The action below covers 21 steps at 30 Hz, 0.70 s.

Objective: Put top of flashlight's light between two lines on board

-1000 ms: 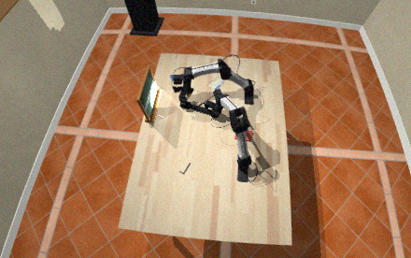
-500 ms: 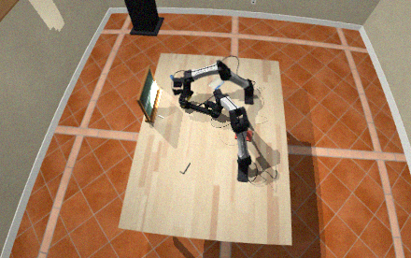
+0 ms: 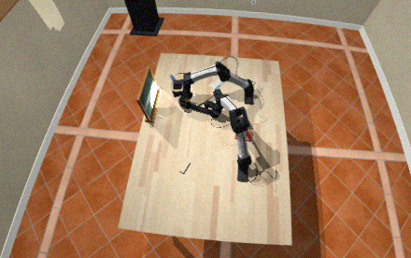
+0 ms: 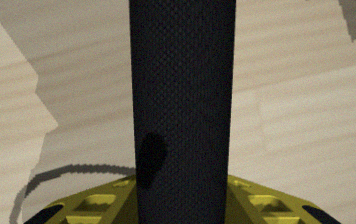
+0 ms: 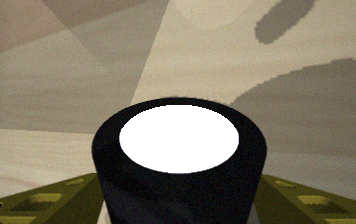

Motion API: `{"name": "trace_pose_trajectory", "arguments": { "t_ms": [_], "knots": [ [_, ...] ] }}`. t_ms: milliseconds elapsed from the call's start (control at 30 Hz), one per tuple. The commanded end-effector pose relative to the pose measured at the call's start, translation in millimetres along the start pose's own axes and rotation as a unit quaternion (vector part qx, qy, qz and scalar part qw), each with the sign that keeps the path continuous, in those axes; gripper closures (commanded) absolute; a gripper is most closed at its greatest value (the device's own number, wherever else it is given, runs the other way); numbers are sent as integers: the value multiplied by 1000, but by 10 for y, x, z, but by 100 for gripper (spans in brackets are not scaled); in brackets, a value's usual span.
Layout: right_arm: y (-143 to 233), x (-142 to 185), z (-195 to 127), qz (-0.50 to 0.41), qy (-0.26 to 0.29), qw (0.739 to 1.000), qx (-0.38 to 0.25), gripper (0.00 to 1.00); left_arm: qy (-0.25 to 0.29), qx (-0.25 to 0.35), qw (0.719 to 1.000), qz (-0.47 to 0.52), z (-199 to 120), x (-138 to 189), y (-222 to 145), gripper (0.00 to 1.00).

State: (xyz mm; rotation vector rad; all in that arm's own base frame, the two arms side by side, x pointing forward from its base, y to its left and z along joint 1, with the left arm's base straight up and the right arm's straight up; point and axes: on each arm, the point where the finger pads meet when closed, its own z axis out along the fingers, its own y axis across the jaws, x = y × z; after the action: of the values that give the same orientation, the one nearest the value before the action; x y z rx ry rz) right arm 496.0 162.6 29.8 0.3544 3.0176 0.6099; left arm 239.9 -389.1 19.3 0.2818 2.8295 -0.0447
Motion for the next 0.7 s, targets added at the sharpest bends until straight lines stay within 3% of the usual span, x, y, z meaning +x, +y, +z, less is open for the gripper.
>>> {"name": "trace_pose_trajectory", "arguments": {
  "t_ms": [0,300,333,600,667],
  "knots": [
    [-85,28,157,8,11,1000,11,50,-18,19,1000,11,-164,-47,-74,70],
    [9,-9,90,0,3,1000,13,50,-18,19,1000,11,-164,-47,-74,70],
    [-66,23,75,7,7,999,42,50,-13,14,1000,10,-124,-46,-60,70],
    [-61,27,71,8,8,996,90,50,-17,14,1000,12,-163,-43,-51,70],
    [7,-22,82,3,2,998,67,50,-17,14,1000,12,-163,-43,-51,70]
  ]
}}
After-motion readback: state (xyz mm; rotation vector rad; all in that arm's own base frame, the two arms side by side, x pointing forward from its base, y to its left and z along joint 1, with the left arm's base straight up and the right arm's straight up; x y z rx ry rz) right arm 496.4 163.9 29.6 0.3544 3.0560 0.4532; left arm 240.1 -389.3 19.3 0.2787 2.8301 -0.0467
